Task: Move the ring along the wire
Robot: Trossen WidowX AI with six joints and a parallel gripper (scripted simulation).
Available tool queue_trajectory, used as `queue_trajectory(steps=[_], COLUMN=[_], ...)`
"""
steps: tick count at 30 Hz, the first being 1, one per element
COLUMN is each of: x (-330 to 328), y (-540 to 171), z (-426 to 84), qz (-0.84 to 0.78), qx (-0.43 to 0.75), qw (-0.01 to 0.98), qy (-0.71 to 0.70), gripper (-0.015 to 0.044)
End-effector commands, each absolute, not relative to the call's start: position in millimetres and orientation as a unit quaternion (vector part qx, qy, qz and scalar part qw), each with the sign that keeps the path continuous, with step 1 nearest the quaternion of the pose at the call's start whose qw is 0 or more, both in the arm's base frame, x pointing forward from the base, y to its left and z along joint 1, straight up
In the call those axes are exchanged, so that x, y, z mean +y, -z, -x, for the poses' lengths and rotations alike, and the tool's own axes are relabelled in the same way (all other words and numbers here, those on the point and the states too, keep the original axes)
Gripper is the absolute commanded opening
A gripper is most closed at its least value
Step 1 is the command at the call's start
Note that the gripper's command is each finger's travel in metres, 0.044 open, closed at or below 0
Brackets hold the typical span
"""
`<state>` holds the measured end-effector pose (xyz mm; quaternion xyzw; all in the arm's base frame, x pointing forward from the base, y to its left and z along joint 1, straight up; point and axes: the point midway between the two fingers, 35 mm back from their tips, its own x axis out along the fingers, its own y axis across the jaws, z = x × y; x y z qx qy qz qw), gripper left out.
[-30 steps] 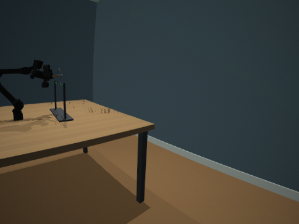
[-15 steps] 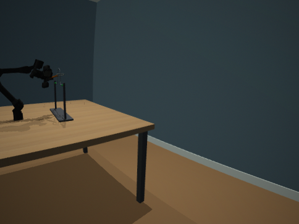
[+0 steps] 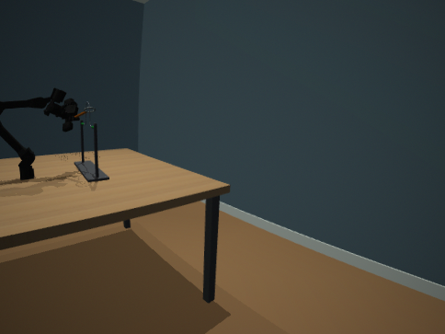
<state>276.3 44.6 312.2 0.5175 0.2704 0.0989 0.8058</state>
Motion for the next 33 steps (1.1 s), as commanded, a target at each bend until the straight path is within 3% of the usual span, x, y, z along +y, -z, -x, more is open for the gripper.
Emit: queue_trajectory(steps=[1, 33], x=[43, 31], y=[-314, -297], z=[-277, -276], qz=[-0.497, -0.343], qx=[0.269, 0.284], qw=[0.820, 0.895], qy=[-0.094, -0.036], gripper=[-0.0150, -0.0150])
